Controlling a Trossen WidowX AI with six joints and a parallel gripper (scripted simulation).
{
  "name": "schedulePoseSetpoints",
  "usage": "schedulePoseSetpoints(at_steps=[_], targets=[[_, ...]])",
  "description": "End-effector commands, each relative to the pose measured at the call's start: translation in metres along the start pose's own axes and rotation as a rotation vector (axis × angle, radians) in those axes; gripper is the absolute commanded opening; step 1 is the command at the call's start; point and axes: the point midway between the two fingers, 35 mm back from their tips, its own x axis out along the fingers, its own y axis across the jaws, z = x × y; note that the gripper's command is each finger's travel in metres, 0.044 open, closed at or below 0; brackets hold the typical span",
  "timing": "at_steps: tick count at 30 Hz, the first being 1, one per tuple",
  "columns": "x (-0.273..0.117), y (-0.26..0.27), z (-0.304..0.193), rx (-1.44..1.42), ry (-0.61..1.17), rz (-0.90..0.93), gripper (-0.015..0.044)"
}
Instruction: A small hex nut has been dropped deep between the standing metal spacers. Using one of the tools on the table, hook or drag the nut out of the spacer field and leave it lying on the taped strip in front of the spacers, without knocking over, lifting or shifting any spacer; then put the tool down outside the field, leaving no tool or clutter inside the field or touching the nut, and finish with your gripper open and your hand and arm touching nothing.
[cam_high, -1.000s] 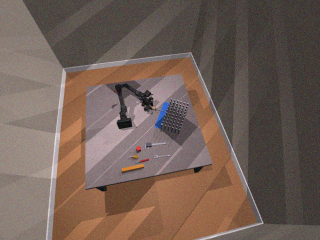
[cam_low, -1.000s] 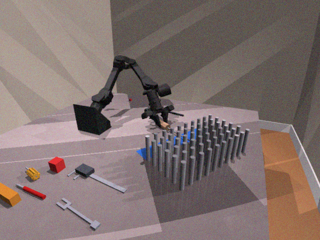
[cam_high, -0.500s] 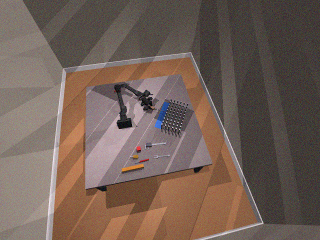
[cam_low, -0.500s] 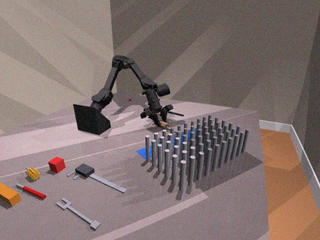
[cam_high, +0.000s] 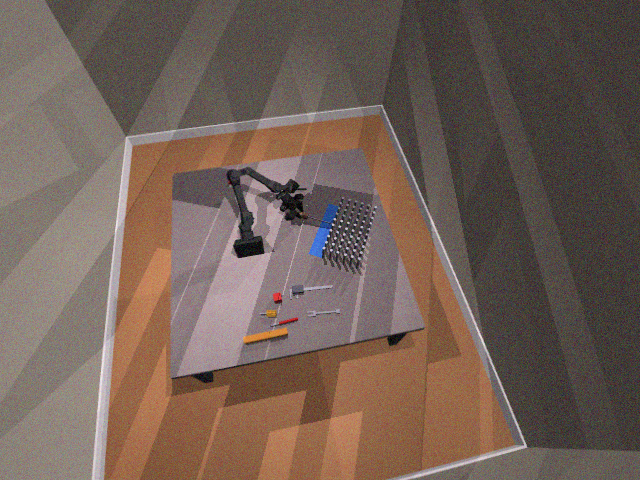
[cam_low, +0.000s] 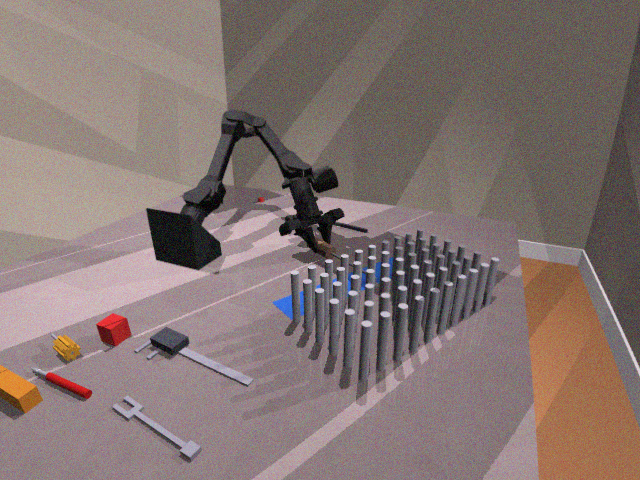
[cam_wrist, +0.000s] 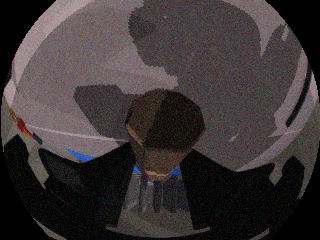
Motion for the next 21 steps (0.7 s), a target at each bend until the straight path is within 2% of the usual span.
schedulePoseSetpoints(at_steps=[1, 21], targets=[[-0.0016, 0.0006, 0.0015, 0.006, 0.006, 0.004, 0.0000], [-0.0083, 0.0006, 0.0083, 0.006, 0.006, 0.004, 0.0000]])
